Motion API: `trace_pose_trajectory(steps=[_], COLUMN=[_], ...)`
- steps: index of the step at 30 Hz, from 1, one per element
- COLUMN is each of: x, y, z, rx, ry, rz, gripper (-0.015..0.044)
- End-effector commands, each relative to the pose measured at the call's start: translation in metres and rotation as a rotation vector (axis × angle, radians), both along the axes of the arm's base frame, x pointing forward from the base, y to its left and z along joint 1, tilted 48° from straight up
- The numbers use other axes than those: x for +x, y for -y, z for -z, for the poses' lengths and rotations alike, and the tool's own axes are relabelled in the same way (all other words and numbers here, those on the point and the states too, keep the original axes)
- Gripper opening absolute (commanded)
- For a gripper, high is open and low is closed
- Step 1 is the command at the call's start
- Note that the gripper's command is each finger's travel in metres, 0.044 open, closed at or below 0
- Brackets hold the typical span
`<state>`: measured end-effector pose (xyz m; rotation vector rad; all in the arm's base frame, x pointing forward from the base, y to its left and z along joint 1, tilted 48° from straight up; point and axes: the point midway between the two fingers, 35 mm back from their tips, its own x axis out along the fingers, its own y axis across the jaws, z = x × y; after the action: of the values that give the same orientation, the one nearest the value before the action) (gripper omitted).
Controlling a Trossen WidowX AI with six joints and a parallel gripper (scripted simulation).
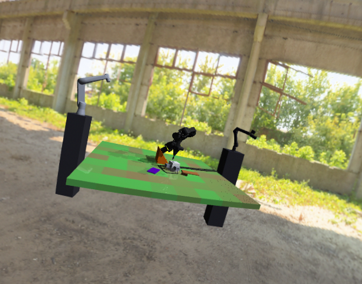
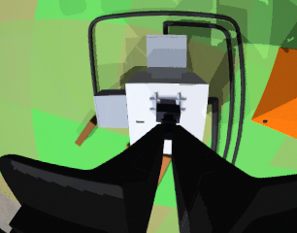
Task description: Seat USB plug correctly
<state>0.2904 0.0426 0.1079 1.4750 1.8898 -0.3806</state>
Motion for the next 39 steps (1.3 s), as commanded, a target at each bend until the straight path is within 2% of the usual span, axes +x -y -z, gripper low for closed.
trace_pose_trajectory(steps=[1,39], x=[-0.0001,-0.0016], y=[0.0002,-0.0043], z=[0.0002,0.0016], rx=[-0.002,0.017], ry=[-0.005,0.008], rz=[0.004,-0.014], gripper=[0.0,0.0])
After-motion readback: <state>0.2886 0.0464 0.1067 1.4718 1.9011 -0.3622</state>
